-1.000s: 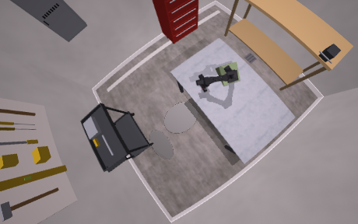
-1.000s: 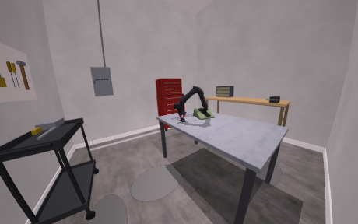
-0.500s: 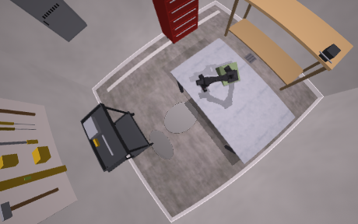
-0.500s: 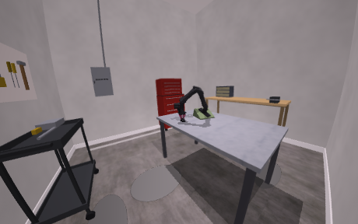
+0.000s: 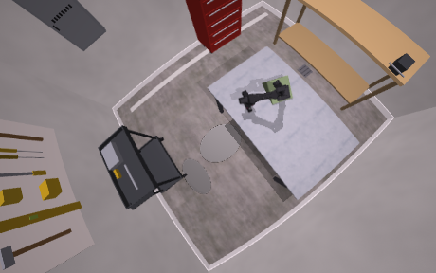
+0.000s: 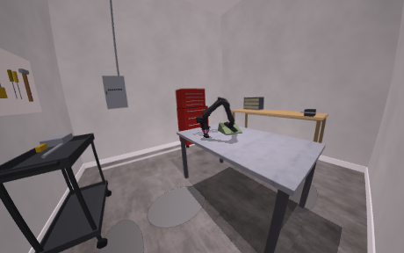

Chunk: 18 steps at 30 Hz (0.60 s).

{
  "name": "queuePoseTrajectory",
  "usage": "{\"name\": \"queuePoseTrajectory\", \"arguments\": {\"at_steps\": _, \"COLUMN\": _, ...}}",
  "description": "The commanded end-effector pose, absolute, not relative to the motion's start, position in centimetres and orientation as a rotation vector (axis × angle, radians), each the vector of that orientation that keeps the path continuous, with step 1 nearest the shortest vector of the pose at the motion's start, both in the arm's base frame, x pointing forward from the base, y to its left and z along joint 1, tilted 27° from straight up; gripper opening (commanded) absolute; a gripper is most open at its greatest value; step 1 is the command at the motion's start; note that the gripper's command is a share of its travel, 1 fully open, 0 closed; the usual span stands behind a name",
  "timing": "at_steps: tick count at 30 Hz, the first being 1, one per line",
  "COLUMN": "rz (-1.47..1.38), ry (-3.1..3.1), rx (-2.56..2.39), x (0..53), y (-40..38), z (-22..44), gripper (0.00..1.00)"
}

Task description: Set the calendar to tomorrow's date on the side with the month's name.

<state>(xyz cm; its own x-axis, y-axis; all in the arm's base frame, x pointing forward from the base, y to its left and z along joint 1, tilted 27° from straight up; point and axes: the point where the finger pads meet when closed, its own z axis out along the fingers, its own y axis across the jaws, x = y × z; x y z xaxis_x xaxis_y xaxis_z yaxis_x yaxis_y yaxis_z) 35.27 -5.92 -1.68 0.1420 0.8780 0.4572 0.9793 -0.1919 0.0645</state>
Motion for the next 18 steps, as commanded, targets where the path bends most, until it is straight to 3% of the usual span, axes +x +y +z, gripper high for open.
{"name": "queuePoseTrajectory", "arguments": {"at_steps": 1, "rz": -0.595, "ry": -1.818, "rx": -2.178, "x": 35.4, "y": -6.1, "z": -1.5, "gripper": 0.26}}
{"name": "queuePoseTrajectory", "arguments": {"at_steps": 10, "rz": -0.595, "ry": -1.818, "rx": -2.178, "x": 35.3, "y": -6.4, "z": -0.9, "gripper": 0.26}}
{"name": "queuePoseTrajectory", "arguments": {"at_steps": 18, "rz": -0.594, "ry": -1.818, "rx": -2.179, "x": 34.5, "y": -8.7, "z": 3.8, "gripper": 0.26}}
